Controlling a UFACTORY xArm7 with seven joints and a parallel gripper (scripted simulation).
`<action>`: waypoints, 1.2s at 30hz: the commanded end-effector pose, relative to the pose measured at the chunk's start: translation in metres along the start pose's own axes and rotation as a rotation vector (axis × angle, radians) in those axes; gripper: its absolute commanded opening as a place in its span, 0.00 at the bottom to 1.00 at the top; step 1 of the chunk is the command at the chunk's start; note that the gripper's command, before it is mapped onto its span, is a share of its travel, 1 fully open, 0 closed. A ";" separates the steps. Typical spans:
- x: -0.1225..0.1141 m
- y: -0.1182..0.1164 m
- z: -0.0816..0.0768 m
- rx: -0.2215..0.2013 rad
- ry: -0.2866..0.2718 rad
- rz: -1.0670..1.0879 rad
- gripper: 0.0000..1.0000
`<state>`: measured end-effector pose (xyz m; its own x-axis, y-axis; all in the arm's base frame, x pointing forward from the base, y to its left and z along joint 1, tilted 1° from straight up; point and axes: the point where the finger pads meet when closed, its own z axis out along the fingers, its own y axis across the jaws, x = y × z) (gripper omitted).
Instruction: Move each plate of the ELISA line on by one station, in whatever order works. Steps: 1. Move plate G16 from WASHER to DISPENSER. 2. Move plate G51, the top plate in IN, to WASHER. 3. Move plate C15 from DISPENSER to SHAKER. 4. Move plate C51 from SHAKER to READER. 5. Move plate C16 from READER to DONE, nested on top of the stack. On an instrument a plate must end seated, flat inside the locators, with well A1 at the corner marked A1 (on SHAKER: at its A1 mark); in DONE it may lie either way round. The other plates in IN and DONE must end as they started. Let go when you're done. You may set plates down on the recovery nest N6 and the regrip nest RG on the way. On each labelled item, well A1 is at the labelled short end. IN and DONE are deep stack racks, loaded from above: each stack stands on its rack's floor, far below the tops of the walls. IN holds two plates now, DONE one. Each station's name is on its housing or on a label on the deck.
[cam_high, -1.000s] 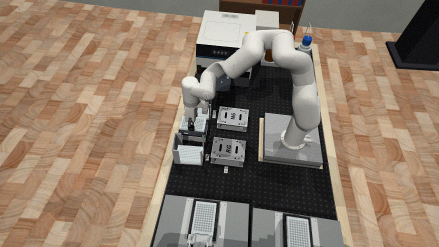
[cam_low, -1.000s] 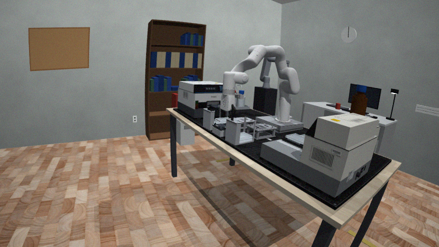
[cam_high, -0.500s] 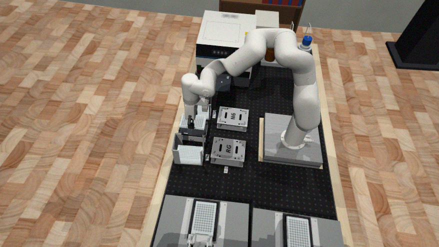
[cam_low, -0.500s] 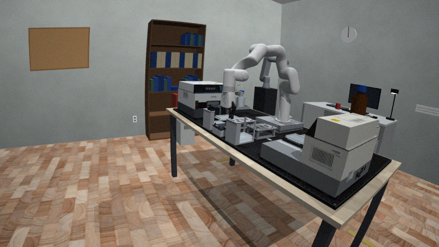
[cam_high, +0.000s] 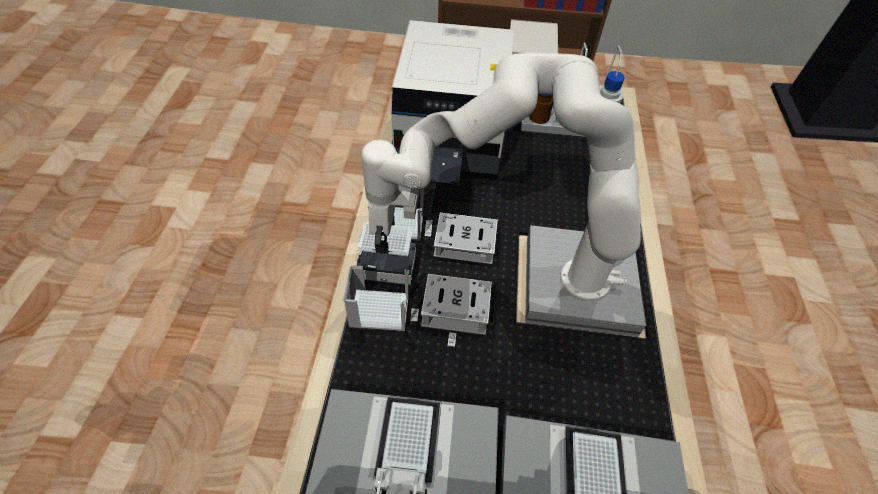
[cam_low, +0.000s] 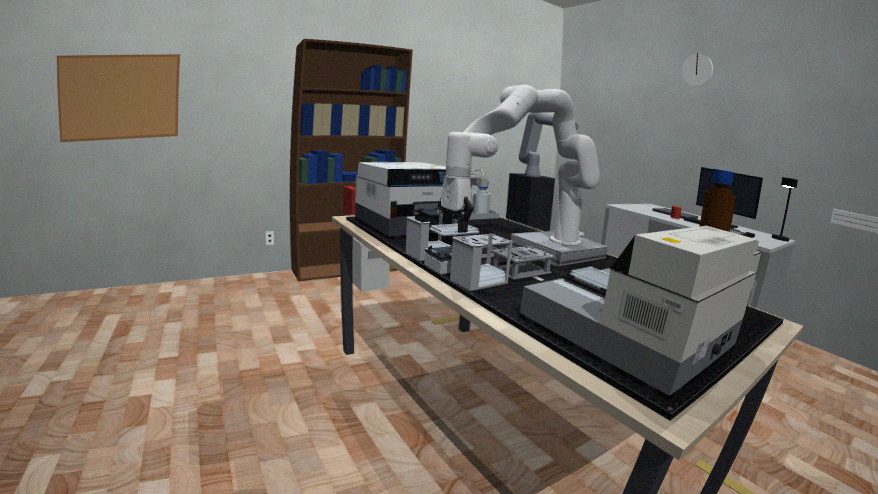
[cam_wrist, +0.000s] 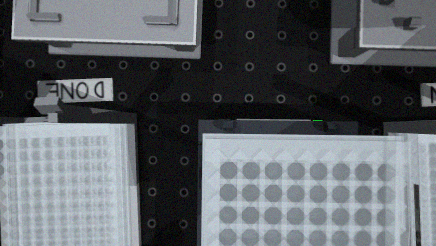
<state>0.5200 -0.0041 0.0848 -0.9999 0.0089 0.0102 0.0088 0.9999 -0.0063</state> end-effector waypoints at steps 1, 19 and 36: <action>-0.002 0.000 -0.009 0.000 -0.006 0.000 0.00; -0.002 0.000 -0.030 0.000 -0.006 0.000 0.00; -0.002 0.000 -0.050 0.000 -0.006 0.000 0.00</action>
<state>0.5204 -0.0038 0.1274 -0.9999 0.0089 0.0102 0.0088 0.9999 -0.0063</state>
